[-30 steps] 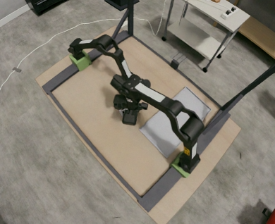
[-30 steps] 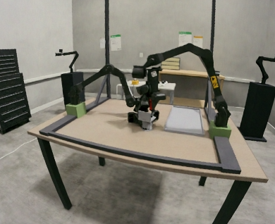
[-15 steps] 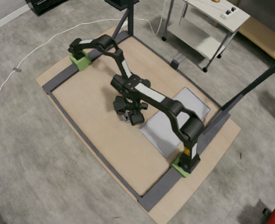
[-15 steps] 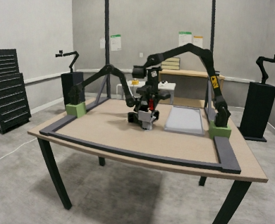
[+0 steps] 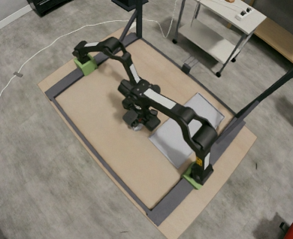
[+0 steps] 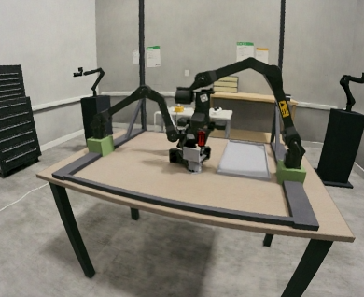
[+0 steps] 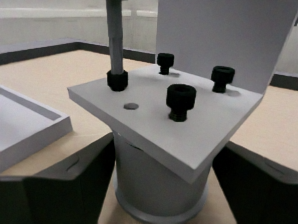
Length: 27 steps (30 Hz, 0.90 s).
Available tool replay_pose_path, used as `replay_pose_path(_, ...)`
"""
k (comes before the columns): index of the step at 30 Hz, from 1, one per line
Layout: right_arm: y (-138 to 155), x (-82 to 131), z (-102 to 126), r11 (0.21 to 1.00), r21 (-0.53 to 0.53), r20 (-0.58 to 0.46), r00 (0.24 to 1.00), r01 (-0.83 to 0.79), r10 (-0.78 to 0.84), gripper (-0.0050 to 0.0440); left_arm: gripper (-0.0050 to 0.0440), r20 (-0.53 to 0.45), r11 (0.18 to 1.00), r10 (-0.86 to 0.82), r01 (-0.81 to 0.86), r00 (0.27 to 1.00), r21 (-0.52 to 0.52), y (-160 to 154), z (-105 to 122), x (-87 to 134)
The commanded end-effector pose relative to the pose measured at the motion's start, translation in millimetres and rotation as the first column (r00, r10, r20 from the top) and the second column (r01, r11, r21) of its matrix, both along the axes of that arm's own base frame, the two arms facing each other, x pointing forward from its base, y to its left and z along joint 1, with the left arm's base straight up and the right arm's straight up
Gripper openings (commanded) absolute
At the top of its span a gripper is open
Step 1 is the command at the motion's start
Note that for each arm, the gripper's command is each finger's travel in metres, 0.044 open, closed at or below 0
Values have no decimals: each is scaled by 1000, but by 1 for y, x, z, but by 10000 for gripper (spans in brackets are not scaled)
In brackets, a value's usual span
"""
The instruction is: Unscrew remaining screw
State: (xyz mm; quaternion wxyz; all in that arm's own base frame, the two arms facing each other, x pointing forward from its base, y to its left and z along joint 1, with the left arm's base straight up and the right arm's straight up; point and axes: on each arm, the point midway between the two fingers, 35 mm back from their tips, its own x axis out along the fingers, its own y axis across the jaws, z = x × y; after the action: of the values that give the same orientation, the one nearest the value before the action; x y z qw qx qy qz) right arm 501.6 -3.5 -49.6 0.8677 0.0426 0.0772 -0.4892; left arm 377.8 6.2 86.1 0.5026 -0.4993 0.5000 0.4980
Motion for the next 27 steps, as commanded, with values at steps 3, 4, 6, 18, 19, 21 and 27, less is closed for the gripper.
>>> replay_pose_path(3, 0, 7, 15, 1000, 10, 37, 999, 3, -3, 245, 130, 14, 996, 92, -92, 996, 2, -2, 3, 0)
replay_pose_path(4, 0, 7, 15, 1000, 10, 37, 999, 3, -3, 245, 130, 14, 991, 133, -133, 991, 1, -2, 3, 0)
replay_pose_path(6, 0, 7, 15, 1000, 10, 37, 999, 3, -3, 245, 130, 13, 977, 215, -215, 977, 1, -2, 2, 0)
replay_pose_path(18, 0, 7, 15, 1000, 10, 37, 999, 3, -3, 245, 130, 8, 853, 521, -521, 853, -1, -2, 1, 0)
replay_pose_path(19, 0, 7, 15, 1000, 10, 37, 999, 3, -3, 245, 130, 8, 853, 521, -521, 853, -1, -2, 1, 0)
replay_pose_path(21, 0, 7, 15, 1000, 10, 37, 999, 3, -3, 245, 130, 8, 847, 531, -531, 847, -1, -2, 0, 0)
replay_pose_path(27, 0, 7, 15, 1000, 10, 37, 999, 3, -3, 245, 130, 7, 828, 560, -560, 828, -1, -2, 0, 0)
